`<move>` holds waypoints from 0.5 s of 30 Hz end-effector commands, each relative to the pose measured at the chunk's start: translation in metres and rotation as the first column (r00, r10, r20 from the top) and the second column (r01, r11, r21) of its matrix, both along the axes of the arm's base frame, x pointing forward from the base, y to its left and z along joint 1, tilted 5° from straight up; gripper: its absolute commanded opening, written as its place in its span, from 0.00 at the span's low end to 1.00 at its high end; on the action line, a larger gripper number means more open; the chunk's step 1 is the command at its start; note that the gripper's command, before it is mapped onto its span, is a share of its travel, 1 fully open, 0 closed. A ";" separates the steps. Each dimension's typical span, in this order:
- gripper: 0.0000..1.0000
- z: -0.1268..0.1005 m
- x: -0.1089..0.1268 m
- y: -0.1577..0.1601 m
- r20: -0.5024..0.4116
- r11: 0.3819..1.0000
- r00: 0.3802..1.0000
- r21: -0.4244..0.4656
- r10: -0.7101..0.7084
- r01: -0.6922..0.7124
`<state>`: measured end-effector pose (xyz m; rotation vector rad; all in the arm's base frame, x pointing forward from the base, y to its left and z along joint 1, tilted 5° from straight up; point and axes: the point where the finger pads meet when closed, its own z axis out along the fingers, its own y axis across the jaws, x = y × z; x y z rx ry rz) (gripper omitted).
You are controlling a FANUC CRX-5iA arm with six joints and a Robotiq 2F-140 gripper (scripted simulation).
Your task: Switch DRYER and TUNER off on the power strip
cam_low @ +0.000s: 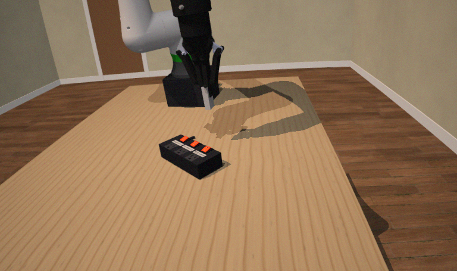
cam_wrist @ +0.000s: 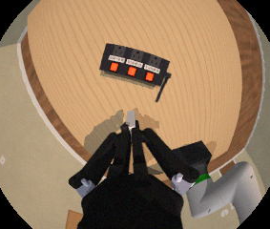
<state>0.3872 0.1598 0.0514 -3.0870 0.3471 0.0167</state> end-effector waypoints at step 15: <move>0.00 -0.088 0.007 -0.001 0.000 1.000 1.000 0.000 0.000 0.000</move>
